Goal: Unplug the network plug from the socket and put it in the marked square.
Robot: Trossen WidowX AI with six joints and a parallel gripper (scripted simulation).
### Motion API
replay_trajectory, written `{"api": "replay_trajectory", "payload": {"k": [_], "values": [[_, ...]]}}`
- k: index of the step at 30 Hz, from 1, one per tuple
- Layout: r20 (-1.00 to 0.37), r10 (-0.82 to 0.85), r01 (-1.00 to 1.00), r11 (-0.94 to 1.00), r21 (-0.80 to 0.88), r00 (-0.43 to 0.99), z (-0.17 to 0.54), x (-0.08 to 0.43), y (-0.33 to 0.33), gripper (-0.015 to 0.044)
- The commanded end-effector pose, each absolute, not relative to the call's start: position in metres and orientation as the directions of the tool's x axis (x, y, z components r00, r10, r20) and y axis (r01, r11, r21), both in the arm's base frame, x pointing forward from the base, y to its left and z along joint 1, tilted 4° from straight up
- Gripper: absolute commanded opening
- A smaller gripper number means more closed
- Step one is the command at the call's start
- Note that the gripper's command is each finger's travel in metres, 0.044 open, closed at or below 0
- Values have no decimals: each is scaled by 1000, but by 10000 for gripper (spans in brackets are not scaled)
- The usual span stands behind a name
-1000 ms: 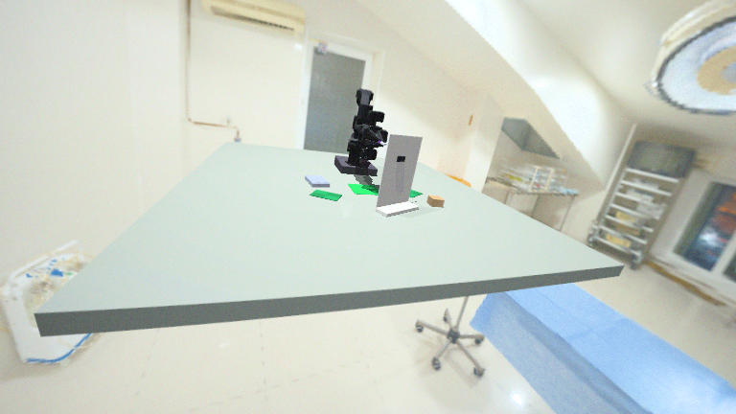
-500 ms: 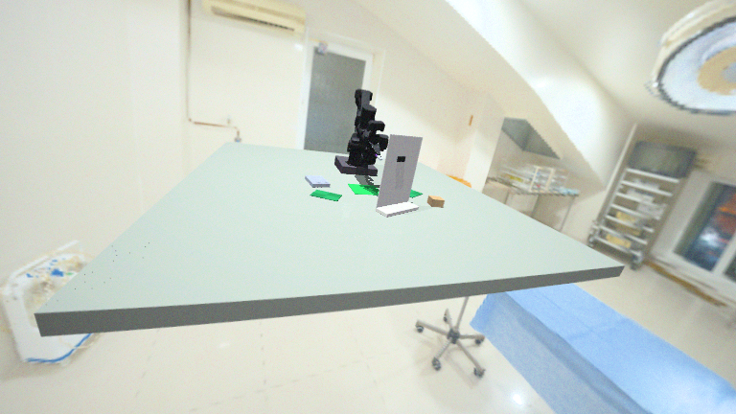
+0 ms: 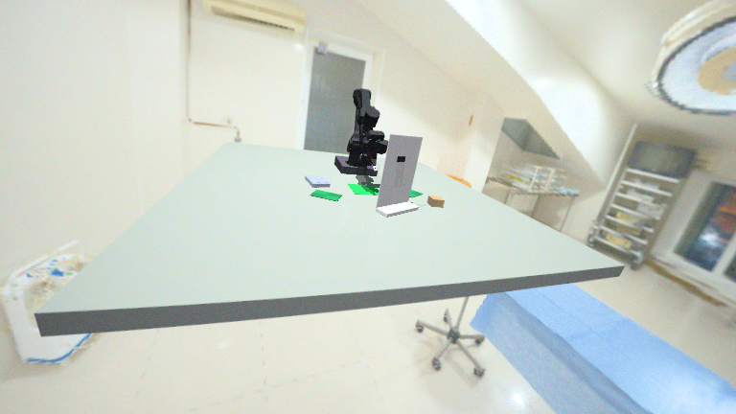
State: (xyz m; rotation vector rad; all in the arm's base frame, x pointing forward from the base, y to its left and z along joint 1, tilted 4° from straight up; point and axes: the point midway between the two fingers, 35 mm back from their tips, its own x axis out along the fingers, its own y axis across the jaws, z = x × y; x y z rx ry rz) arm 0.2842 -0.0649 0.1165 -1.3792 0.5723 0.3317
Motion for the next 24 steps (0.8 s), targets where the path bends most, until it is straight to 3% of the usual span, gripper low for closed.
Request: {"api": "replay_trajectory", "payload": {"k": [1,12,24], "values": [[-613,-117,-591,174,-787,781,110,277,-64,0],[-764,-138,-744,174,-645,630,91,249,-58,0],[-772,-138,-752,174,-636,620,78,250,-58,0]]}}
